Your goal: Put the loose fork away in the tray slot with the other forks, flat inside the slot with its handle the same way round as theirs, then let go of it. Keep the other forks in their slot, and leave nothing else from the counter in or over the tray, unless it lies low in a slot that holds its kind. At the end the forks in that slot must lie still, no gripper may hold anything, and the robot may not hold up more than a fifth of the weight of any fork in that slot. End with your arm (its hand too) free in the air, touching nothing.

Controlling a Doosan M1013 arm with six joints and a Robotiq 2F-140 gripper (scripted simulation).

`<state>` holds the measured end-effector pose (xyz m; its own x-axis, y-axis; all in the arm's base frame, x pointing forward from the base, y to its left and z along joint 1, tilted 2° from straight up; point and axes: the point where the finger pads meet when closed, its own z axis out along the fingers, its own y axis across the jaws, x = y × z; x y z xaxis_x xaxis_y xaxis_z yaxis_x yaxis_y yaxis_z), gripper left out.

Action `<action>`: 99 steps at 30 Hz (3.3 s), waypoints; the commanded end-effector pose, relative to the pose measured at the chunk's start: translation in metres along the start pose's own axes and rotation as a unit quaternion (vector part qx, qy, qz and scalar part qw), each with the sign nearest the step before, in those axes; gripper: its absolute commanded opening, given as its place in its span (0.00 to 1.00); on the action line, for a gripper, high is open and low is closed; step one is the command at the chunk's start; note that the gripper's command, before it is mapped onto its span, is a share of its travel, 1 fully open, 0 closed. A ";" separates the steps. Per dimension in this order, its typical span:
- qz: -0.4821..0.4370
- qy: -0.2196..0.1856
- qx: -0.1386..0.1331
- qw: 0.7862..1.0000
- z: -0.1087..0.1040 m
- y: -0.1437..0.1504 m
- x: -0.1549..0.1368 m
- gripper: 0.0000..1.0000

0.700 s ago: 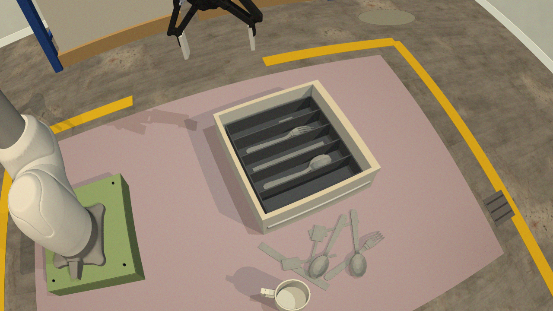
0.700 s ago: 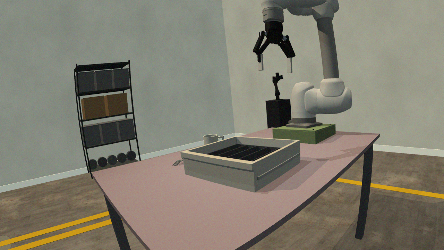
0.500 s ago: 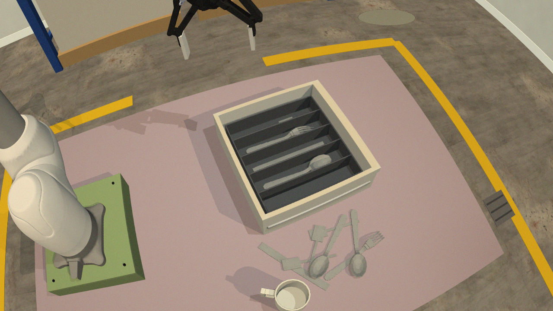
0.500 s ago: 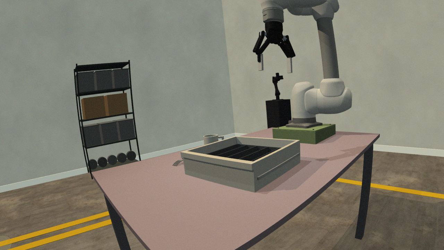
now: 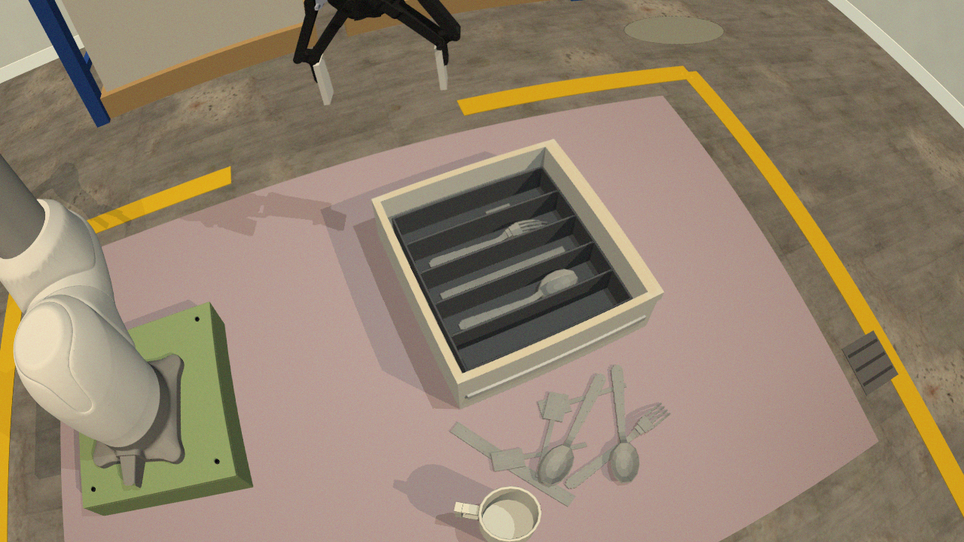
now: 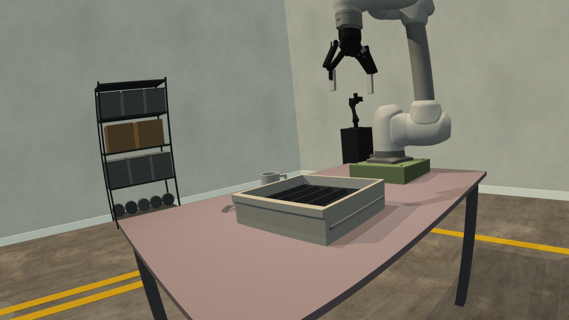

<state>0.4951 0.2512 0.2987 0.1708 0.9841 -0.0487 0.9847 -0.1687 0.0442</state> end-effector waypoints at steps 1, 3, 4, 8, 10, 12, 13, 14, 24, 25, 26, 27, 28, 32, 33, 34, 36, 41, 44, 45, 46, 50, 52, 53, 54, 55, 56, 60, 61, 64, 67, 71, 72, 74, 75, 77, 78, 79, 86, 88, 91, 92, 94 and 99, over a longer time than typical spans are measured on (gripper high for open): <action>0.033 0.000 0.003 0.999 0.013 0.028 -0.011 1.00; 0.081 -0.001 0.008 0.997 0.034 0.069 -0.031 1.00; 0.112 -0.001 0.011 0.994 0.040 0.080 -0.040 1.00; 0.222 -0.003 0.021 0.975 0.070 0.123 -0.081 1.00; 0.259 -0.003 0.025 0.966 0.085 0.143 -0.102 1.00; 0.259 -0.003 0.025 0.966 0.092 0.154 -0.111 1.00; 0.259 -0.003 0.025 0.966 0.092 0.154 -0.111 1.00; 0.295 -0.004 0.028 0.955 0.112 0.178 -0.139 1.00; 0.429 -0.005 0.040 0.902 0.188 0.252 -0.257 1.00; 0.435 -0.005 0.040 0.899 0.196 0.259 -0.270 1.00; 0.437 -0.005 0.040 0.898 0.204 0.266 -0.282 1.00; 0.438 -0.005 0.041 0.898 0.212 0.274 -0.294 1.00; 0.438 -0.005 0.041 0.898 0.220 0.281 -0.305 1.00; 0.438 -0.005 0.041 0.898 0.234 0.296 -0.324 1.00; 0.438 -0.005 0.041 0.898 0.234 0.296 -0.324 1.00; 0.438 -0.005 0.041 0.898 0.234 0.296 -0.324 1.00; 0.438 -0.005 0.041 0.898 0.234 0.296 -0.324 1.00; 0.438 -0.005 0.041 0.898 0.234 0.296 -0.324 1.00; 0.438 -0.005 0.041 0.898 0.234 0.296 -0.324 1.00; 0.438 -0.005 0.041 0.898 0.234 0.296 -0.324 1.00; 0.438 -0.005 0.041 0.898 0.234 0.296 -0.324 1.00; 0.443 -0.005 0.040 0.895 0.249 0.302 -0.321 1.00; 0.454 -0.005 0.040 0.890 0.279 0.312 -0.315 1.00; 0.459 -0.006 0.040 0.888 0.294 0.316 -0.312 1.00; 0.462 -0.006 0.040 0.886 0.304 0.319 -0.310 1.00; 0.464 -0.006 0.040 0.885 0.309 0.320 -0.309 1.00; 0.464 -0.006 0.040 0.885 0.310 0.320 -0.309 1.00; 0.464 -0.006 0.040 0.885 0.310 0.320 -0.309 0.18; 0.464 -0.006 0.040 0.885 0.310 0.320 -0.309 0.18; 0.464 -0.006 0.040 0.885 0.310 0.320 -0.309 0.18; 0.464 -0.006 0.040 0.885 0.310 0.320 -0.309 0.18; 0.464 -0.006 0.040 0.885 0.310 0.320 -0.309 0.18; 0.464 -0.006 0.040 0.885 0.310 0.320 -0.309 0.18; 0.464 -0.006 0.040 0.885 0.310 0.320 -0.309 0.18; 0.464 -0.006 0.040 0.885 0.310 0.320 -0.309 0.18; 0.464 -0.006 0.040 0.885 0.310 0.320 -0.309 0.18; 0.464 -0.006 0.040 0.885 0.310 0.320 -0.309 0.18; 0.464 -0.006 0.040 0.885 0.310 0.320 -0.309 0.18; 0.464 -0.006 0.040 0.885 0.310 0.320 -0.309 0.18; 0.464 -0.006 0.040 0.885 0.310 0.320 -0.309 0.18; 0.464 -0.006 0.040 0.885 0.310 0.320 -0.309 0.18; 0.464 -0.006 0.040 0.885 0.310 0.320 -0.309 0.18; 0.464 -0.006 0.040 0.885 0.310 0.320 -0.309 0.18; 0.464 -0.006 0.040 0.885 0.310 0.320 -0.309 0.18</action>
<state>0.7653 -0.1263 0.0189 0.9043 0.4244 -0.0468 0.4249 -0.9053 0.0009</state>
